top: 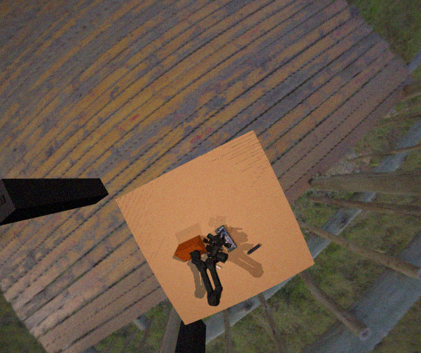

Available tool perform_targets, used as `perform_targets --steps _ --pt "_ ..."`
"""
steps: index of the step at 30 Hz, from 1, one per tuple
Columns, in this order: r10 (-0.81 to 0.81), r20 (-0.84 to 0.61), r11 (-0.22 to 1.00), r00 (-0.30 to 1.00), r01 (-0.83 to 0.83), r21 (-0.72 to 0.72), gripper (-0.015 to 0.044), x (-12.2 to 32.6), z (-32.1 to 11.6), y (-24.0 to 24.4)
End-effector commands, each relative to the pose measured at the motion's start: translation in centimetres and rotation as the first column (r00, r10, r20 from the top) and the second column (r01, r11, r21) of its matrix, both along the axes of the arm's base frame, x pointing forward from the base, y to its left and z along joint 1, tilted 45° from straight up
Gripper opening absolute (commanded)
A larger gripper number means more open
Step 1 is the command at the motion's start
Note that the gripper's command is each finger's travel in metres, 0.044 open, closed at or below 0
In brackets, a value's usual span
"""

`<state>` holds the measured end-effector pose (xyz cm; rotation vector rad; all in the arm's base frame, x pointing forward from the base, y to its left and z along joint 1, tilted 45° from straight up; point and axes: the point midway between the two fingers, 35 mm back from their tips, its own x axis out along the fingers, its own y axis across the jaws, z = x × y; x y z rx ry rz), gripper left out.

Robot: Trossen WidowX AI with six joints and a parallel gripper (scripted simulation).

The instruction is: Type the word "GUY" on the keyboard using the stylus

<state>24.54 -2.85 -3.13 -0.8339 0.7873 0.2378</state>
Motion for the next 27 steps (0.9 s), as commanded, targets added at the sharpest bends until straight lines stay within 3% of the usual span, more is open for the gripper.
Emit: perform_targets --steps 1,27 --pt "0.002 -0.005 1.000 1.000 -0.002 0.000 0.0081 -0.19 -0.13 0.03" --pt "0.002 -0.005 1.000 1.000 -0.002 0.000 0.0081 -0.36 -0.57 -0.48"
